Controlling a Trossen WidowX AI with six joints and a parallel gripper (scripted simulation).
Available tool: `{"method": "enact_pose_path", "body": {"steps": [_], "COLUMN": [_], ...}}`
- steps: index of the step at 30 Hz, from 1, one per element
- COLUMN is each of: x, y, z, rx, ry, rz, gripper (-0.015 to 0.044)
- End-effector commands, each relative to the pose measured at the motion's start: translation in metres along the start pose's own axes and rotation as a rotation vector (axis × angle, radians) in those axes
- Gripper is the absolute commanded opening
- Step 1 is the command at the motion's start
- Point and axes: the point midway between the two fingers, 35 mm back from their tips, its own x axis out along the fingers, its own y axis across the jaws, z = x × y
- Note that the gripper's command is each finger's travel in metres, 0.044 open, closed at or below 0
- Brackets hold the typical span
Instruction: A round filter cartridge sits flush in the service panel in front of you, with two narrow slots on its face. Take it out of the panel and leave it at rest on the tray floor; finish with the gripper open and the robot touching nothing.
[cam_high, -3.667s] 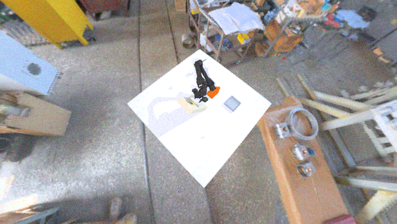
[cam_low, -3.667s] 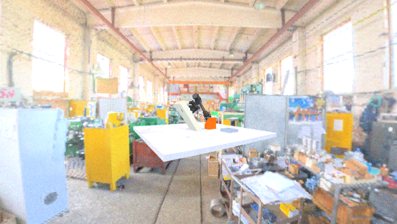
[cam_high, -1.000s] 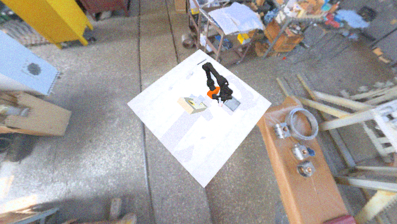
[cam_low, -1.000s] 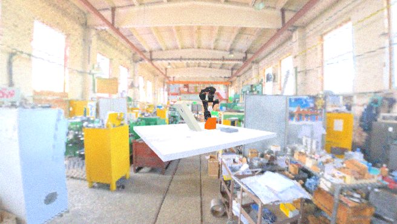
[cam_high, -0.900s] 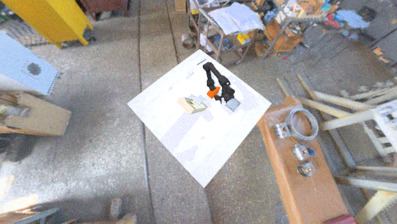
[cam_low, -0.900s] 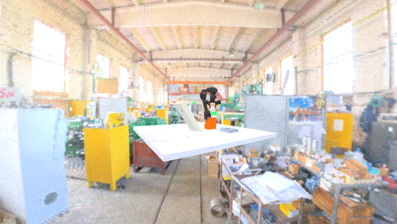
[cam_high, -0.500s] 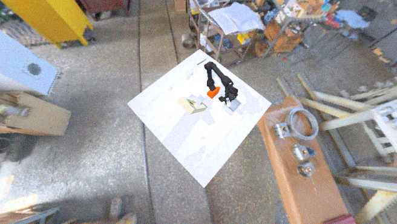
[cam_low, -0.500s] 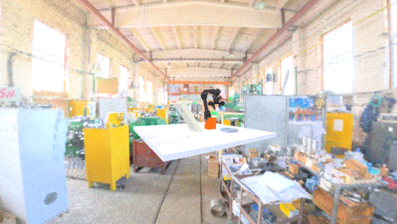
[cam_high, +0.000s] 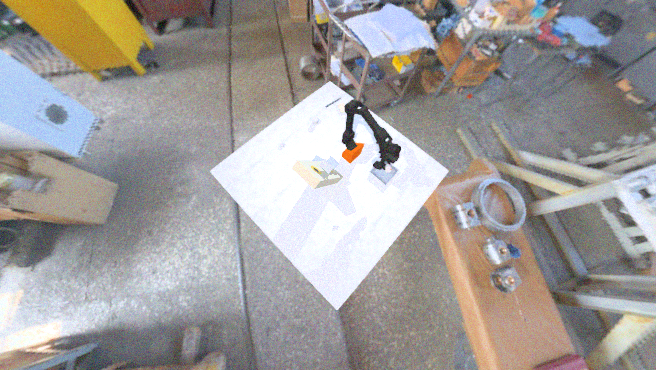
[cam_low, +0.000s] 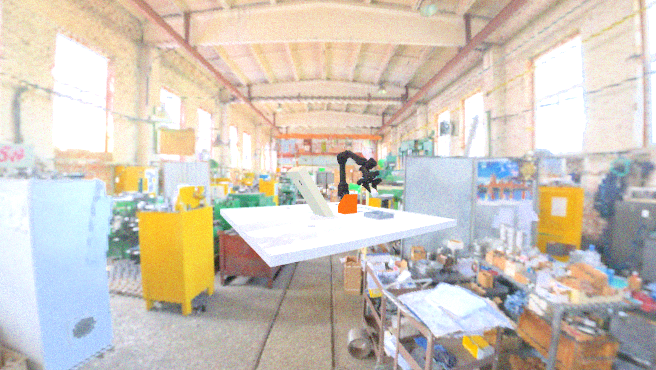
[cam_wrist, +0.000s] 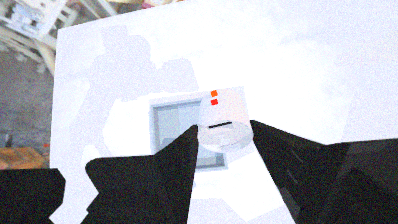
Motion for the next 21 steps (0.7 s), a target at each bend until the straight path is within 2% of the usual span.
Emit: {"method": "enact_pose_path", "body": {"steps": [1,9,14,21], "x": [0.014,0.043,0.047,0.083], "y": [0.021,0.059,0.060,0.061], "z": [-0.010,-0.042,-0.044,-0.063], "rx": [-0.076,-0.228,-0.232,-0.232], "ry": [-0.001,0.011,0.011,0.011], "rz": [0.045,0.135,0.138,0.138], "gripper": [0.0000,0.0000,0.0000,0.0000]}}
